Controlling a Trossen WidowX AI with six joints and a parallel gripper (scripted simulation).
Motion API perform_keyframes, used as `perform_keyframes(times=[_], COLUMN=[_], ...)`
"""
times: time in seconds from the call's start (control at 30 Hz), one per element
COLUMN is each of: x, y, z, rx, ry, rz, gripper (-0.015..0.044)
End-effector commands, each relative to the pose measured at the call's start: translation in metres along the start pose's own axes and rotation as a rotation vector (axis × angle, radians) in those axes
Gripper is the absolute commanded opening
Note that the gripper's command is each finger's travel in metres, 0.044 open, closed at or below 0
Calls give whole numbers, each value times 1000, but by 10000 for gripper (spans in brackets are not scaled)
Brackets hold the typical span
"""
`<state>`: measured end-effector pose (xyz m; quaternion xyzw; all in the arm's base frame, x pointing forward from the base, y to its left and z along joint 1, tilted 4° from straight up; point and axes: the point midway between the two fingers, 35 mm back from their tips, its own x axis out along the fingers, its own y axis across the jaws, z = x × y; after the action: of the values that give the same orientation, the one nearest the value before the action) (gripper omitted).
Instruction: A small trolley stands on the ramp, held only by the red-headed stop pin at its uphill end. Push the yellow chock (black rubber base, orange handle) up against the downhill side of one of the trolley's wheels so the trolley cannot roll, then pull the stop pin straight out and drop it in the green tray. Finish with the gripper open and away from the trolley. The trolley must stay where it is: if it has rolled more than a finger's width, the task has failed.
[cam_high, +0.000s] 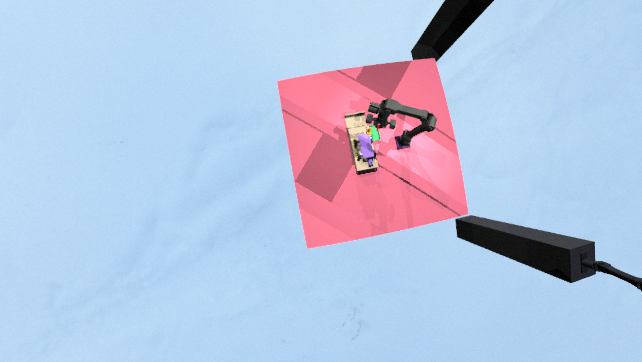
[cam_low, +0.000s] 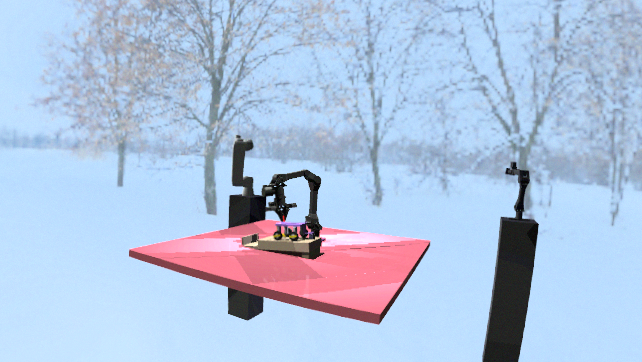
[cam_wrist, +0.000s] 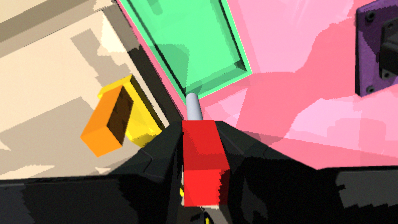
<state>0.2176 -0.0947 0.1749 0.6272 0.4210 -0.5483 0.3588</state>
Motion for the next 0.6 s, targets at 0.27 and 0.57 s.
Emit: perform_keyframes(times=[0.27,0.57], x=[-1,0], y=[-1,-2], z=[-2,-4], rx=[363,631], ry=[-62,-98], rz=[44,81], gripper=[0,0])
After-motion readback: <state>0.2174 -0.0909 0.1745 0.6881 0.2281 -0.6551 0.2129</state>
